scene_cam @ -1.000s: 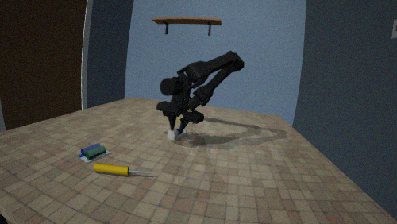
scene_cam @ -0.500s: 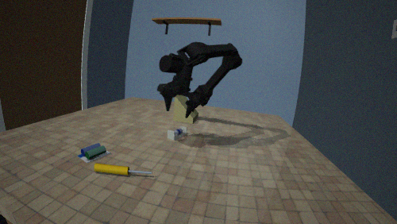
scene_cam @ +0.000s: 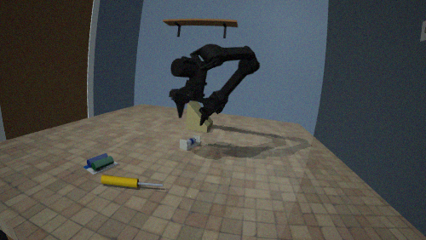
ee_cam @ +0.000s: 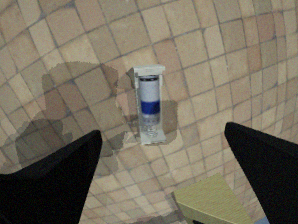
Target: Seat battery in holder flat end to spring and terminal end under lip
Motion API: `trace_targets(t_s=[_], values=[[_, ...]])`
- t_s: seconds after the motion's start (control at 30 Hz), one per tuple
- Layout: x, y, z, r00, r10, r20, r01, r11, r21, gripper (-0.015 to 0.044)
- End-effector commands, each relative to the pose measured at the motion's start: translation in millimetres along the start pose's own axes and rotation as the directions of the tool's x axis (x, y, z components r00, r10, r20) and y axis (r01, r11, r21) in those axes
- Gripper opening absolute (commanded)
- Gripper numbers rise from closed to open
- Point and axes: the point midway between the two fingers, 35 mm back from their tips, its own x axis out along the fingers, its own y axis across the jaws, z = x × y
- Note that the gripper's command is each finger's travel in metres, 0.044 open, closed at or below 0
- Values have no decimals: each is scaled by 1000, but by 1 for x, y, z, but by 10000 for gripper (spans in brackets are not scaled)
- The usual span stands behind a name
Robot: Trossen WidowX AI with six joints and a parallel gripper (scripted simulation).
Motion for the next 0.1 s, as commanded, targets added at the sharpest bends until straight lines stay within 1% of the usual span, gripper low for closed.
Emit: trace_targets(t_s=[0.0,0.07], values=[[-1,-1,0,1000,-3,-1,3,1000,-3,440],[-1,-1,0,1000,-3,-1,3,1000,-3,440]])
